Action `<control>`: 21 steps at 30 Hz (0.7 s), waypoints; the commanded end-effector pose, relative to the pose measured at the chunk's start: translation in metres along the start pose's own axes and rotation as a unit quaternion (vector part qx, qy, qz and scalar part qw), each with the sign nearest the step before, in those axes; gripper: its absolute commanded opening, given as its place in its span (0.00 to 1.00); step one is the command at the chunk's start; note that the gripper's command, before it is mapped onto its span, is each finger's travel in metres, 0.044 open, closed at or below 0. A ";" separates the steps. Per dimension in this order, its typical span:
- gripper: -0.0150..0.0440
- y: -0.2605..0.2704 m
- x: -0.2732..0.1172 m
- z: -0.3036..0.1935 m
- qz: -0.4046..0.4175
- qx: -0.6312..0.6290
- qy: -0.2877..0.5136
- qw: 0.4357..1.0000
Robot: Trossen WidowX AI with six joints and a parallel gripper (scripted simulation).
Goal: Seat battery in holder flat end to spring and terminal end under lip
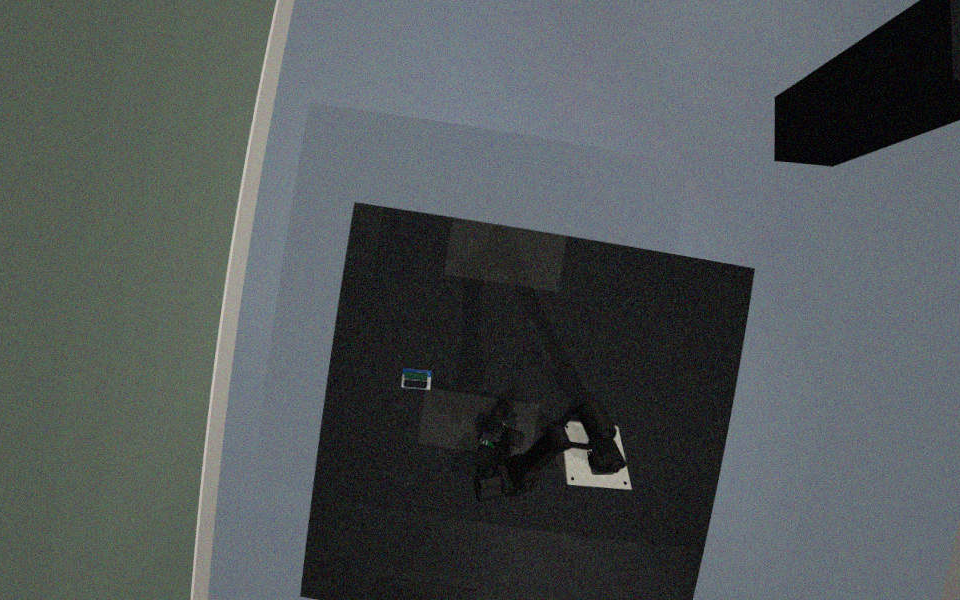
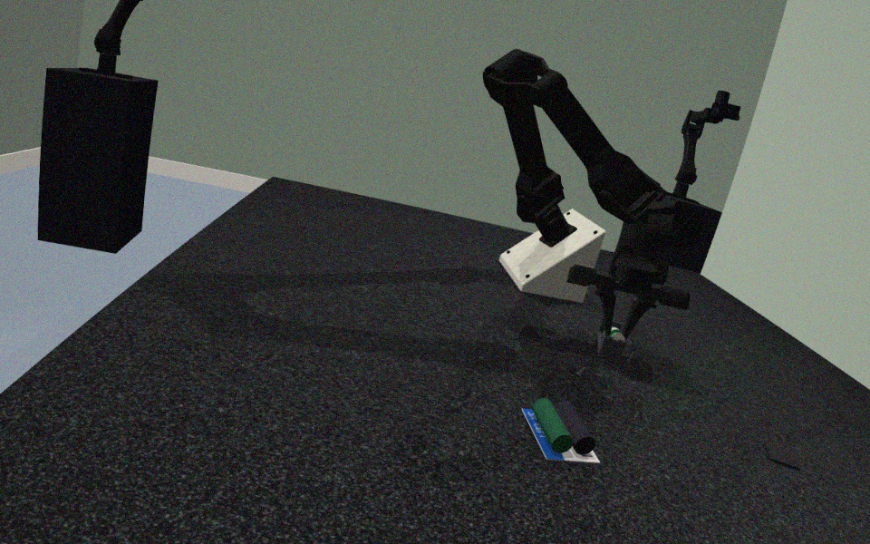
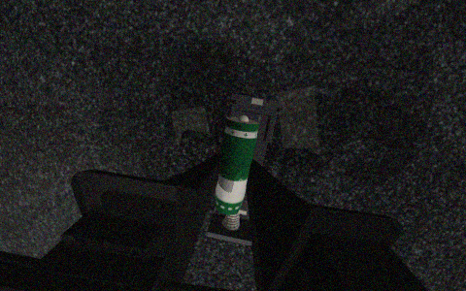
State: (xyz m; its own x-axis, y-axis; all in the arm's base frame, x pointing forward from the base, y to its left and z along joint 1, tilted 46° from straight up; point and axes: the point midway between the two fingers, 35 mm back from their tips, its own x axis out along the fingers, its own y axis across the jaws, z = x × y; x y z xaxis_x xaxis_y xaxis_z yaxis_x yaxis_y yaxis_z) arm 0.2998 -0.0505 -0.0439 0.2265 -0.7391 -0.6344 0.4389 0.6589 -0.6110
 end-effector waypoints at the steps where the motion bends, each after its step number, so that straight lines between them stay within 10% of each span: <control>1: 0.37 0.002 0.002 -0.005 0.008 0.000 0.022 1.000; 21: 0.37 -0.004 0.003 -0.004 0.006 0.007 0.096 0.995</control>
State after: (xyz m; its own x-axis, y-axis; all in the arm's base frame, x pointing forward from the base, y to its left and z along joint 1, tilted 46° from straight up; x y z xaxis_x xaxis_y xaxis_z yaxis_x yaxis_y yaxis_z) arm 0.3022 -0.0517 -0.0414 0.1055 -0.7003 -0.7061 0.4539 0.6657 -0.5924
